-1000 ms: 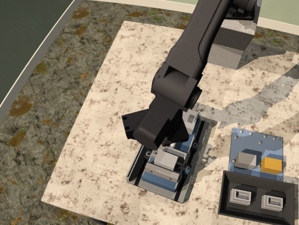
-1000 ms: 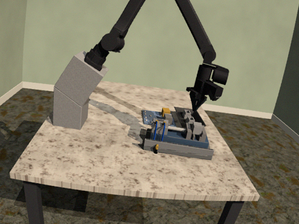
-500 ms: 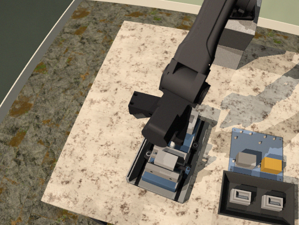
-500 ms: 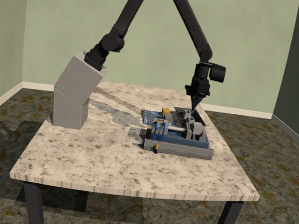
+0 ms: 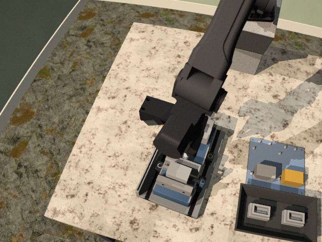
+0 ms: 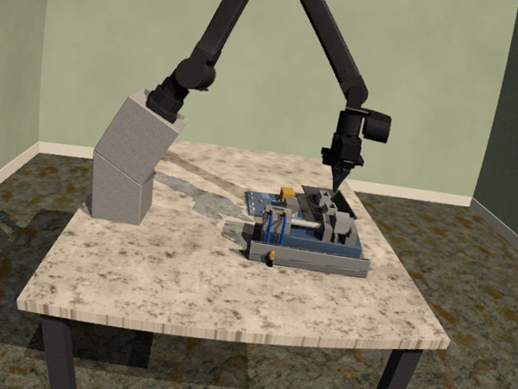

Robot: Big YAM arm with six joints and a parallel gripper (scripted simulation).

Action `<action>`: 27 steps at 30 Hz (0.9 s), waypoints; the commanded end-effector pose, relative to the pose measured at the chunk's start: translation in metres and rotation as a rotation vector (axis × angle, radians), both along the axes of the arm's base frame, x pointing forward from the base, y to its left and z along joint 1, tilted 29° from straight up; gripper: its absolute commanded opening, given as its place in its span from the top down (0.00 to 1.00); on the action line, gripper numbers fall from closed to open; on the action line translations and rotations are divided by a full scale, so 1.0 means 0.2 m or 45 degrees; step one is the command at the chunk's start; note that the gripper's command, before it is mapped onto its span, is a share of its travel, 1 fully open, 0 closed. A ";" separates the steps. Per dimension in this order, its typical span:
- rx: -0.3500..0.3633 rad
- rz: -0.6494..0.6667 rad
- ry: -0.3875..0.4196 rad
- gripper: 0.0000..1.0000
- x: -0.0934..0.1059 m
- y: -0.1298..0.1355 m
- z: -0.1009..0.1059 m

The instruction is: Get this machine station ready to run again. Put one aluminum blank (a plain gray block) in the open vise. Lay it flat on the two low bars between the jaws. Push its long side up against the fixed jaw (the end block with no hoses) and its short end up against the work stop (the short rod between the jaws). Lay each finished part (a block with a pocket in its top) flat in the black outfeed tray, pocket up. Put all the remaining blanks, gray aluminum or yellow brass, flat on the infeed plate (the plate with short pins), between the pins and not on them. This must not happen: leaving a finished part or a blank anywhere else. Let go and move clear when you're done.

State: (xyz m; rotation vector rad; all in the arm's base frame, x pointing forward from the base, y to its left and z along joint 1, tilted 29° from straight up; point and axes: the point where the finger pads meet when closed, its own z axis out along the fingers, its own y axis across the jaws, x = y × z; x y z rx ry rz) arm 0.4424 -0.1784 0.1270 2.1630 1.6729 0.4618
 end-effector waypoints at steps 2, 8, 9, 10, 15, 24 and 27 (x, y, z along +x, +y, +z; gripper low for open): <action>-0.018 -0.026 -0.052 1.00 0.01 -0.02 0.09; -0.018 -0.028 -0.052 1.00 0.01 -0.02 0.09; -0.018 -0.028 -0.052 1.00 0.01 -0.02 0.09; -0.018 -0.028 -0.052 1.00 0.01 -0.02 0.09; -0.018 -0.028 -0.052 1.00 0.01 -0.02 0.09; -0.018 -0.027 -0.052 1.00 0.02 -0.02 0.07; -0.011 -0.026 -0.037 1.00 0.03 -0.02 0.03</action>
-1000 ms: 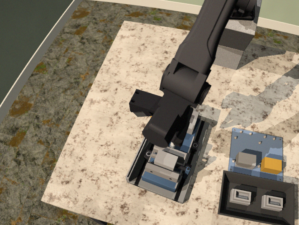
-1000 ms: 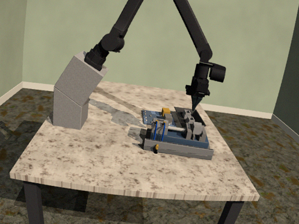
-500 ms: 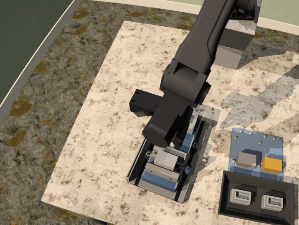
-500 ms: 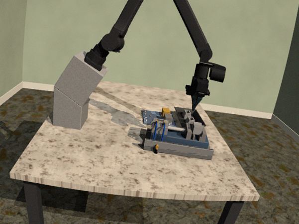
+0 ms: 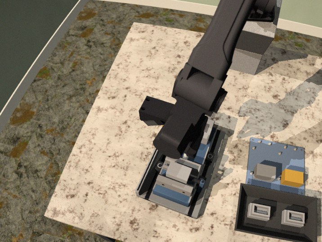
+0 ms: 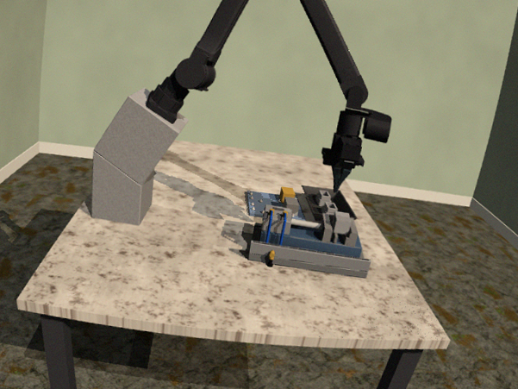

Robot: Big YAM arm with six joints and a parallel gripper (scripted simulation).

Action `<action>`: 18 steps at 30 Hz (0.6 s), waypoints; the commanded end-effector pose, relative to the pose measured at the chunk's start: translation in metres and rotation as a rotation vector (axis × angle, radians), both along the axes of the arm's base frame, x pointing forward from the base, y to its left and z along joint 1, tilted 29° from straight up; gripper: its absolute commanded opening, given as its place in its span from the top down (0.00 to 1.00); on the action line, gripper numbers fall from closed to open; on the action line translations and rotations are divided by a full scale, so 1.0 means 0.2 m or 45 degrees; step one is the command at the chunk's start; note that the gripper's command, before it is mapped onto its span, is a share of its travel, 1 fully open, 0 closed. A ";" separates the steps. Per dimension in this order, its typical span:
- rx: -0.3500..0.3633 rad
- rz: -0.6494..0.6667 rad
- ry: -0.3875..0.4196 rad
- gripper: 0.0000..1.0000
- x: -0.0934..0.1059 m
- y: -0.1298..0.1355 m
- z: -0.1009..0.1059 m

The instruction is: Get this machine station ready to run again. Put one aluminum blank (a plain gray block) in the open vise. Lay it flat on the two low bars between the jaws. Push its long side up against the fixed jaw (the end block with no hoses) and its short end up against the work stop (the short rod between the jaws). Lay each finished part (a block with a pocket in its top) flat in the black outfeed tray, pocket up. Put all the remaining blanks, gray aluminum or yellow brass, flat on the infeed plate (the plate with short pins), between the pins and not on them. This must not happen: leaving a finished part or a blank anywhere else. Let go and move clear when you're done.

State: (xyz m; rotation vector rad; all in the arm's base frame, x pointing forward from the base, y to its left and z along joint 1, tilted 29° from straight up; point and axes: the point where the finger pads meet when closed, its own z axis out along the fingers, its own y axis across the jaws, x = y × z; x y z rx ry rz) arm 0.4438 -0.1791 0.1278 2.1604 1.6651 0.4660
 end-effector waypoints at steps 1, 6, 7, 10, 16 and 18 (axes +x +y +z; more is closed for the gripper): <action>-0.007 -0.020 -0.023 1.00 0.02 -0.01 0.01; -0.002 -0.017 -0.012 1.00 0.03 -0.01 -0.03; 0.000 -0.016 -0.010 1.00 0.03 -0.01 -0.04; 0.002 -0.012 -0.004 1.00 0.04 0.00 -0.07; 0.005 -0.007 0.002 1.00 0.07 0.01 -0.13; 0.004 -0.007 0.001 1.00 0.08 0.00 -0.14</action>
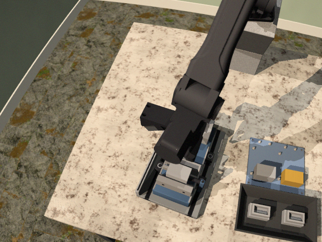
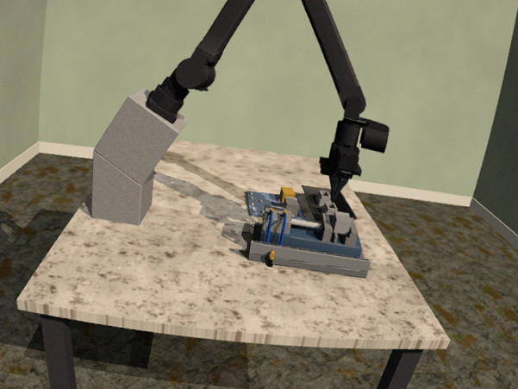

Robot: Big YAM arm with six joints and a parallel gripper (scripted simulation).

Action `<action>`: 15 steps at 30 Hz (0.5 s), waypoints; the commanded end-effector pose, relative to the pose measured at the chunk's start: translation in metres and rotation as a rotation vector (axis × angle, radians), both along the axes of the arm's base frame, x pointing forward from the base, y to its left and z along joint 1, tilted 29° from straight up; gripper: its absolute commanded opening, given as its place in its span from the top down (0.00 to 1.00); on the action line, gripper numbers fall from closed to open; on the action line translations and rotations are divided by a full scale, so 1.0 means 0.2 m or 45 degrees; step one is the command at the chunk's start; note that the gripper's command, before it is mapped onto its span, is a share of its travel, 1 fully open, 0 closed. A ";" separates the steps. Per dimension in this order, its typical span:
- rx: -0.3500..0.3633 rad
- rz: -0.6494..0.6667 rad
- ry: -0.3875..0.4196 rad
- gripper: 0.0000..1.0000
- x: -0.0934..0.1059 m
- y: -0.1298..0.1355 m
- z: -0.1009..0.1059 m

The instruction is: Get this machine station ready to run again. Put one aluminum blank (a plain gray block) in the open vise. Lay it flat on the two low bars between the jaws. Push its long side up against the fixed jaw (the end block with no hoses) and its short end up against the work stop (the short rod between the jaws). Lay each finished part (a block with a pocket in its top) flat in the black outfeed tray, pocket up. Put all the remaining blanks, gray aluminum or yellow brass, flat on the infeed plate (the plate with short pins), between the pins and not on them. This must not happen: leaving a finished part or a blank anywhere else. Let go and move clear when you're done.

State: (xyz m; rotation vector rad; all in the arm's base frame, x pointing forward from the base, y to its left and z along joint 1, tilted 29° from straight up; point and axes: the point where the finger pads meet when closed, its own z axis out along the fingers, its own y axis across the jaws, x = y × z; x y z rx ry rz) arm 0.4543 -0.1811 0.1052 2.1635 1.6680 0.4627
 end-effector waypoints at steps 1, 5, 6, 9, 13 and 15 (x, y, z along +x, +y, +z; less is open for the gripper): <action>0.002 -0.008 -0.007 1.00 0.04 0.01 -0.04; -0.001 -0.012 -0.014 1.00 0.05 0.00 -0.04; -0.002 -0.013 -0.014 1.00 0.06 0.00 -0.05; -0.003 -0.013 -0.017 1.00 0.07 -0.01 -0.07; -0.004 -0.009 -0.021 1.00 0.10 -0.01 -0.09; -0.005 -0.008 -0.023 1.00 0.11 -0.01 -0.10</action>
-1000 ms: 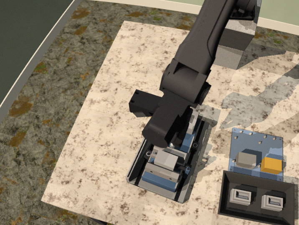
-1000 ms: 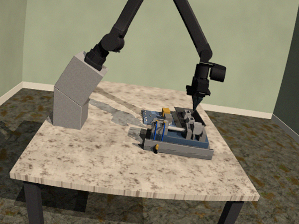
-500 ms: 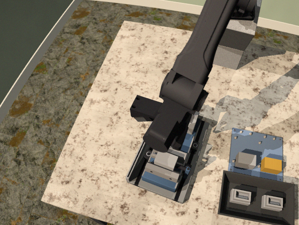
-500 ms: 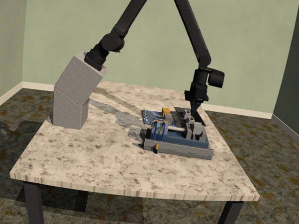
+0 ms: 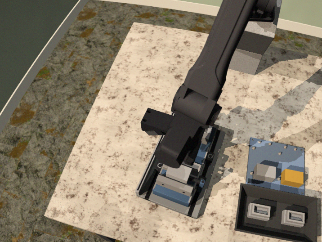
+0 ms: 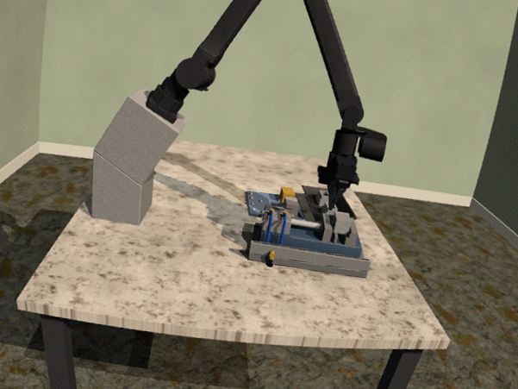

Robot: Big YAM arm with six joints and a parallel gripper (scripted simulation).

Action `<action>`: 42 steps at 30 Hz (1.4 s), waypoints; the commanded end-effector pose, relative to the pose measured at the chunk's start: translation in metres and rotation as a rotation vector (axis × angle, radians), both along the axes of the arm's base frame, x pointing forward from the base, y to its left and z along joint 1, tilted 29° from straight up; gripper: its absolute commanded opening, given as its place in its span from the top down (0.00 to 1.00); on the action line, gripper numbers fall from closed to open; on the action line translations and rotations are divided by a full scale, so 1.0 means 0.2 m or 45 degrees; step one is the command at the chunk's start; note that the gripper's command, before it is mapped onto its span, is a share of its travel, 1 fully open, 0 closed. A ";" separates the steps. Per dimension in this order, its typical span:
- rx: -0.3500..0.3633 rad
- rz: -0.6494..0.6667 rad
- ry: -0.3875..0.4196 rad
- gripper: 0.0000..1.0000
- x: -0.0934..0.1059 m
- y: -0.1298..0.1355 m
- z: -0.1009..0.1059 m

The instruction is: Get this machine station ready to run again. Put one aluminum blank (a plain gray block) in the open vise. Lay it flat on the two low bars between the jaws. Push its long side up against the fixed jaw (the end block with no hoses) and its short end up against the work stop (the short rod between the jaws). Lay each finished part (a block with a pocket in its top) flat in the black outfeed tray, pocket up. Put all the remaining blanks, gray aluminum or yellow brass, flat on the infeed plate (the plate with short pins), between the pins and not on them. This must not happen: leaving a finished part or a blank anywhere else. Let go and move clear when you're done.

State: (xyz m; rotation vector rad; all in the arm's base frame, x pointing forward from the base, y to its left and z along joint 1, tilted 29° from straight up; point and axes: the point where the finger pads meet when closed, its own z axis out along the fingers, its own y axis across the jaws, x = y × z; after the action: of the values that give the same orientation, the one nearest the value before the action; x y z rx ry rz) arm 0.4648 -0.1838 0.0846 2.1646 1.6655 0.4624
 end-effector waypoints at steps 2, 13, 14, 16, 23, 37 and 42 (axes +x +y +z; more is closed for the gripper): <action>-0.006 -0.005 -0.025 1.00 0.07 0.00 0.00; -0.014 -0.013 -0.044 1.00 0.10 -0.03 0.01; -0.014 -0.013 -0.043 1.00 0.10 -0.03 0.01; -0.013 -0.013 -0.041 1.00 0.10 -0.03 0.00; -0.013 -0.013 -0.041 1.00 0.10 -0.03 0.01; -0.022 -0.013 -0.064 1.00 0.11 -0.03 0.06; -0.023 -0.013 -0.065 1.00 0.11 -0.03 0.06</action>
State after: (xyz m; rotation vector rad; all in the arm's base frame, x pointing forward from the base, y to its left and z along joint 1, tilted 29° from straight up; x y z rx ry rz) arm 0.4700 -0.1838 0.0730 2.1667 1.6675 0.4622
